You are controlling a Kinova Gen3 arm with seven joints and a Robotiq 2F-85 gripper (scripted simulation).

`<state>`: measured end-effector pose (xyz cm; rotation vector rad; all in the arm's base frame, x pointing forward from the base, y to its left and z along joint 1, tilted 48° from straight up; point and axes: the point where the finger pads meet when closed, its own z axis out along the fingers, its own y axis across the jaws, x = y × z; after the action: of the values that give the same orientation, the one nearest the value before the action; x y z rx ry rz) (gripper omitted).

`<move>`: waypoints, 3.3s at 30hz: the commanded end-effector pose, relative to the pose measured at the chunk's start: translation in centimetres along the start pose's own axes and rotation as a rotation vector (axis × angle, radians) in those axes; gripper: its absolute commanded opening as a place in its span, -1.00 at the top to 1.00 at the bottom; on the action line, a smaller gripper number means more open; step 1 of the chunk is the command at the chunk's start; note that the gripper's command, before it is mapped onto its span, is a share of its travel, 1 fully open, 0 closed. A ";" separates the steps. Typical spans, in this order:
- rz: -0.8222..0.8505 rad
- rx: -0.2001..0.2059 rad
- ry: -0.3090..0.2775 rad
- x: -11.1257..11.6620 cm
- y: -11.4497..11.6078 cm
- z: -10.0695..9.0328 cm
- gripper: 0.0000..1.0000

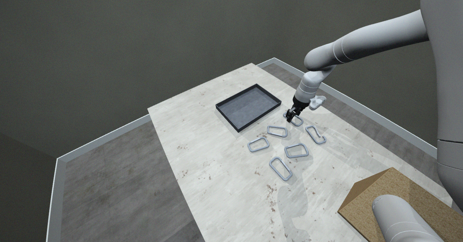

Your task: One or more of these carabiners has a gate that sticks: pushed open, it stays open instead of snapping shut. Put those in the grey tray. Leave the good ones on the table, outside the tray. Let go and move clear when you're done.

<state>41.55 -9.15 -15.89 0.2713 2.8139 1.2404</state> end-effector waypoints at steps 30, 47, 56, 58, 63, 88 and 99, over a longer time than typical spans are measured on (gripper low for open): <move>0.000 0.002 -0.003 -0.1 0.0 -0.2 -0.26; 0.000 0.002 -0.004 -0.2 -0.1 -0.3 -0.22; 0.000 0.002 -0.005 -0.2 -0.1 -0.3 -0.22; 0.000 0.002 -0.005 -0.2 -0.1 -0.3 -0.22; 0.000 0.002 -0.005 -0.2 -0.1 -0.3 -0.22; 0.000 0.003 -0.005 -0.2 -0.1 -0.3 -0.18; 0.000 0.003 -0.005 -0.2 -0.1 -0.3 -0.18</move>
<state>41.66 -9.35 -15.74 0.2731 2.8119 1.2367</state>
